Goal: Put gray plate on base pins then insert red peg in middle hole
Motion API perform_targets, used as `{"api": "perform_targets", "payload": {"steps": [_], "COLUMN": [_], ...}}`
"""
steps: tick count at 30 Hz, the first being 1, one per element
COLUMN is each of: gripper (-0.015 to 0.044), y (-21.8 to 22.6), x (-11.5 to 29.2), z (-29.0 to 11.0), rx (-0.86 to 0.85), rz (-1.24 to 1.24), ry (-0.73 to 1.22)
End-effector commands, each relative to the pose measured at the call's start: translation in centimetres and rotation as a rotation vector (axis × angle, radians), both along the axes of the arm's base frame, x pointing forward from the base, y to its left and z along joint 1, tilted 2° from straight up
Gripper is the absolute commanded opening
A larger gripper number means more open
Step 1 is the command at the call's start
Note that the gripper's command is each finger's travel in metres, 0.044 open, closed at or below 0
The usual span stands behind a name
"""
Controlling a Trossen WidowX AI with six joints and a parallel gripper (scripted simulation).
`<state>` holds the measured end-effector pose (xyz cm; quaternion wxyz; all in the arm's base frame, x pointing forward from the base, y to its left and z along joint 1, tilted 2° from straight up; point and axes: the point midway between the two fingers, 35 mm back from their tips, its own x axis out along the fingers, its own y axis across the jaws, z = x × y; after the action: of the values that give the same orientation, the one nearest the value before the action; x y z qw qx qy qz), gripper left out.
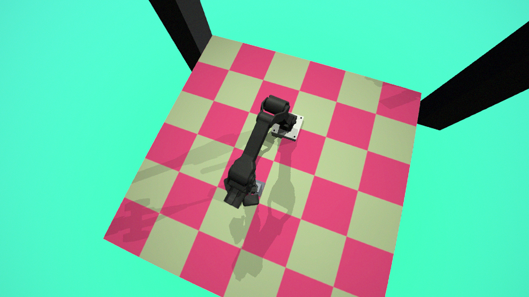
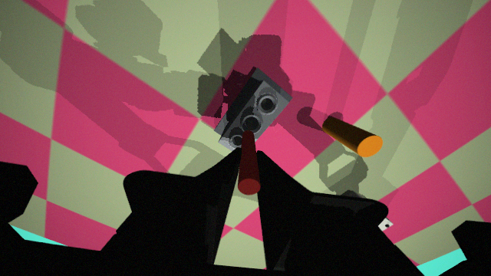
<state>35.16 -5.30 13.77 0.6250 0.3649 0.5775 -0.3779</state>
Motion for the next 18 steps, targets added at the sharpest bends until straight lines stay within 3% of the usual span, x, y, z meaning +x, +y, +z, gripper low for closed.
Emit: {"api": "perform_targets", "payload": {"steps": [1,18], "gripper": [0.0000,0.0000], "y": [-0.94,-1.15], "x": [0.16,0.18], "z": [-0.05,-0.04], "rx": [0.004,0.004], "rz": [0.003,0.003], "ry": [0.003,0.003]}}
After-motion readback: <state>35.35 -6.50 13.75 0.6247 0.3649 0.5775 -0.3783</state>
